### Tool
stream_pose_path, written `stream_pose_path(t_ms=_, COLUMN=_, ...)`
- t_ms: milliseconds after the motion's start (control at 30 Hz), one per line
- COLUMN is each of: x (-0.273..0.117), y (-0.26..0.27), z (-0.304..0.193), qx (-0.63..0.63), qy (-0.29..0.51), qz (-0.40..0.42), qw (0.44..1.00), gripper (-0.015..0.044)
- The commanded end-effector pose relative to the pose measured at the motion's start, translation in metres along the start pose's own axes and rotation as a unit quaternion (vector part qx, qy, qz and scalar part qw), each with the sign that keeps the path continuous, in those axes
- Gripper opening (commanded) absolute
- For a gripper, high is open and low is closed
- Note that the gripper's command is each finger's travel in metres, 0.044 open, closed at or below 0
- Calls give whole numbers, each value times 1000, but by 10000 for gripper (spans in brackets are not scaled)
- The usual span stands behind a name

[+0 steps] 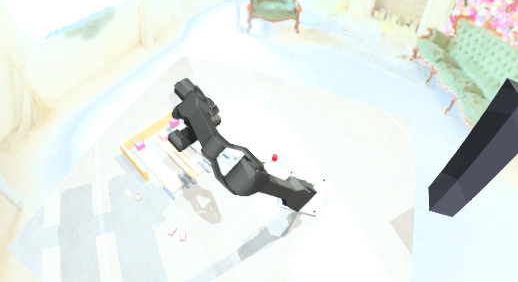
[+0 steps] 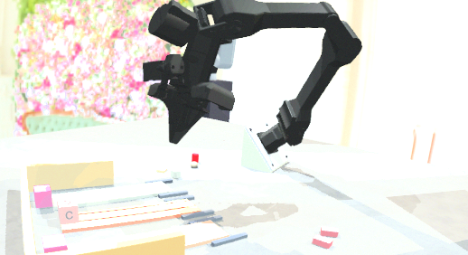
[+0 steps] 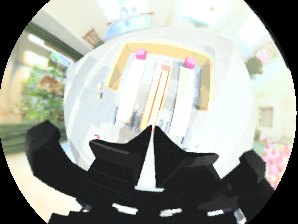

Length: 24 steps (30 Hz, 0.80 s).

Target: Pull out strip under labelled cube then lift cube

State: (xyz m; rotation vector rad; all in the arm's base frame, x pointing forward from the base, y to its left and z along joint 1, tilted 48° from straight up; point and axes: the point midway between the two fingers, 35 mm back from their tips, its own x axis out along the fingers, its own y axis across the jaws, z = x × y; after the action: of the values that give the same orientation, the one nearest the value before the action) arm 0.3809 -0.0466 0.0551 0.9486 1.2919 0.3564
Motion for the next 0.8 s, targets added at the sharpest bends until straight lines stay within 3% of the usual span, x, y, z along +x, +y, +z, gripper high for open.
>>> stream_pose_path(t_ms=0, x=34, y=11, z=-8, qx=39, qy=129, qz=-42, qw=990, gripper=0)
stream_pose_path(t_ms=100, x=41, y=13, z=-15, qx=49, qy=162, qz=-54, qw=984, gripper=0)
stream_pose_path(t_ms=767, x=60, y=11, z=-20, qx=49, qy=161, qz=-54, qw=984, gripper=0)
